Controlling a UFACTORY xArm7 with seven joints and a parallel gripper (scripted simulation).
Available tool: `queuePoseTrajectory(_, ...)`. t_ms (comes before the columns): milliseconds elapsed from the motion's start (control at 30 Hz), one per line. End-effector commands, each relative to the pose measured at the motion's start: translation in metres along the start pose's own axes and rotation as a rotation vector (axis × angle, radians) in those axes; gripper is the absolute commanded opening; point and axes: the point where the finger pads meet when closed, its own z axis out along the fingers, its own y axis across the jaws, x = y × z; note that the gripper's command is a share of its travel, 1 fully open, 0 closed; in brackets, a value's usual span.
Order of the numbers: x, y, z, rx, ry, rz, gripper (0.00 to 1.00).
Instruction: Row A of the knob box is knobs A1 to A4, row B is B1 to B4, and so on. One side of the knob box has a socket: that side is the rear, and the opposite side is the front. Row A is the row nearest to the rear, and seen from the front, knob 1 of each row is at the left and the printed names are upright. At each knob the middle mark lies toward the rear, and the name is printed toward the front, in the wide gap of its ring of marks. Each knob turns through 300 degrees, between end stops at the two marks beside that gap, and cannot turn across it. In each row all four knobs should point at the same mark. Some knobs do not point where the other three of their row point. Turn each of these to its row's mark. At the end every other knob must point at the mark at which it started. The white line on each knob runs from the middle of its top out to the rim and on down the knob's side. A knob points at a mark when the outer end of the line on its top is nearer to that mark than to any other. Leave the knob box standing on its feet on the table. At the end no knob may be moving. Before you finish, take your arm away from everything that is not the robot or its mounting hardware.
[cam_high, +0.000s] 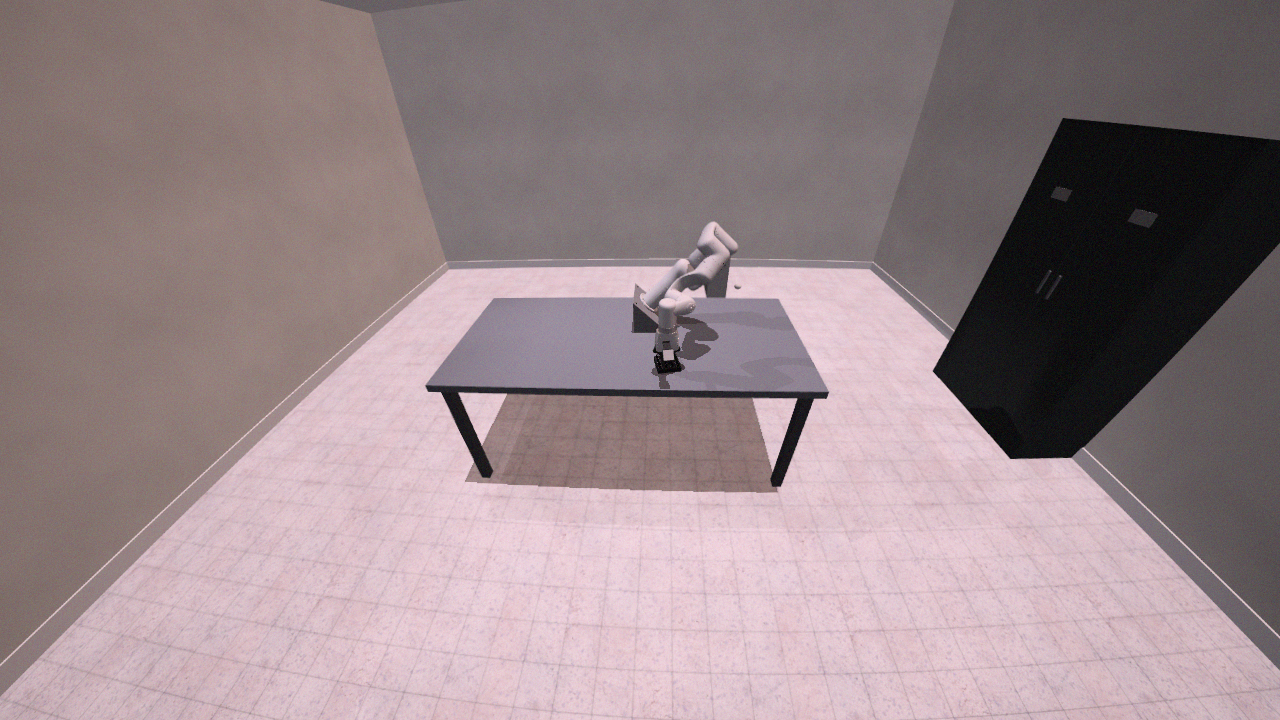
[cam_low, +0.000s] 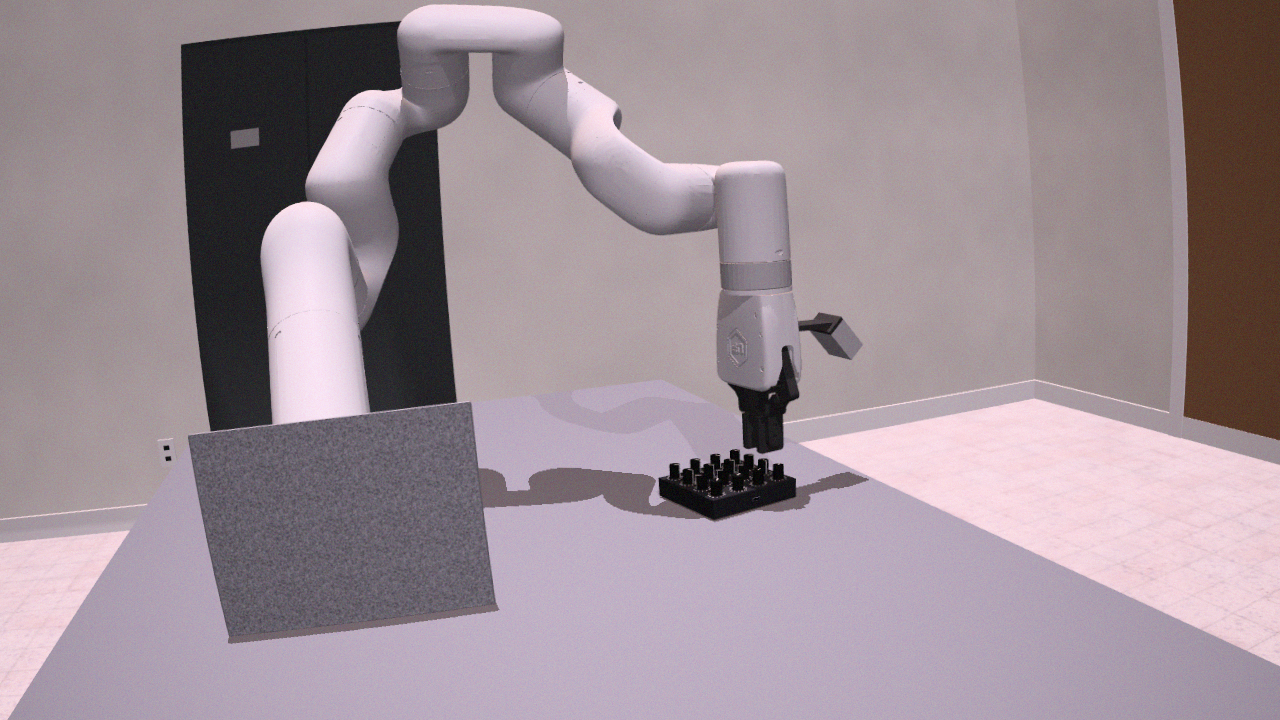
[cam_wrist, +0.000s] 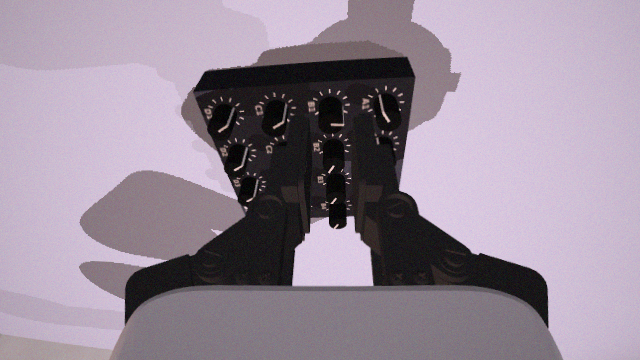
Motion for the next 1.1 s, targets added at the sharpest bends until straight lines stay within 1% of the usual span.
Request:
queuePoseTrajectory(0,0.001,0.001,-0.007,-0.001,0.003,0.000,0.19)
queuePoseTrajectory(200,0.001,0.001,-0.017,-0.001,0.003,0.000,0.19)
queuePoseTrajectory(767,0.001,0.001,-0.018,-0.001,0.003,-0.008,0.19)
queuePoseTrajectory(867,0.001,0.001,-0.018,-0.001,0.003,-0.058,0.19)
queuePoseTrajectory(1000,0.001,0.000,-0.020,-0.001,0.003,-0.217,0.19)
queuePoseTrajectory(1067,0.001,0.000,-0.020,-0.001,0.002,-0.242,0.19)
